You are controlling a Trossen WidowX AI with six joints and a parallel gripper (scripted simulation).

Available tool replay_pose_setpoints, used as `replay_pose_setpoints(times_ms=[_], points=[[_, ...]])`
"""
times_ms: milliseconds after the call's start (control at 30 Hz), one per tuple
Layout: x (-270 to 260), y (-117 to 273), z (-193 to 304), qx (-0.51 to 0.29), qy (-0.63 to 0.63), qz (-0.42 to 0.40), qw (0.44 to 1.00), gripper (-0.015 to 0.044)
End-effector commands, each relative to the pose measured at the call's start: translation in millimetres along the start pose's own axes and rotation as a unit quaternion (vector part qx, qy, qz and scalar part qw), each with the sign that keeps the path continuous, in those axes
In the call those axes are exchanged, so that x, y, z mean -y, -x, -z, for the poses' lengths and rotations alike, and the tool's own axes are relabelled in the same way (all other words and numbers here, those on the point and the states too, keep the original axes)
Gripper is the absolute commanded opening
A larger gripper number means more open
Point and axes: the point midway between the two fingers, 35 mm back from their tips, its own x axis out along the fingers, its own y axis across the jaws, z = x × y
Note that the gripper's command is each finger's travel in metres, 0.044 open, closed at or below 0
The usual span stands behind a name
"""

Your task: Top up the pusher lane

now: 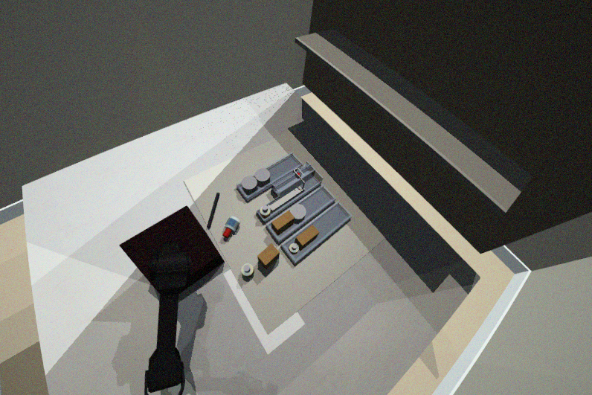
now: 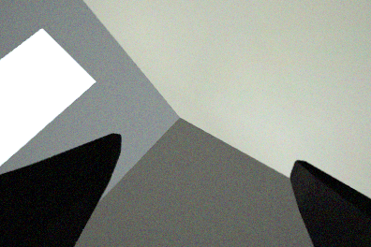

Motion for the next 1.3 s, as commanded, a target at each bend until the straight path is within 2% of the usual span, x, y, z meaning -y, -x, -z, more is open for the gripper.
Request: replay_pose_setpoints(times_ms=[0,33,333,667,967,1267], points=[[-1.0,-0.9,2.6,-0.004,0.001,0.0,1.0,0.0426],[-3.7,-3.5,10.5,-0.017,0.005,0.001,1.0,0.044],[-27.5,-20.6,152.5,-0.234,0.072,0.036,0.969,0.044],[-7.1,20.7,295.4,-0.455,0.16,0.093,0.871,0.044],[49.9,122.9,391.2,-0.653,0.222,0.202,0.696,0.044],[101.6,257.2,411.8,-0.795,0.27,0.303,0.45,0.044]])
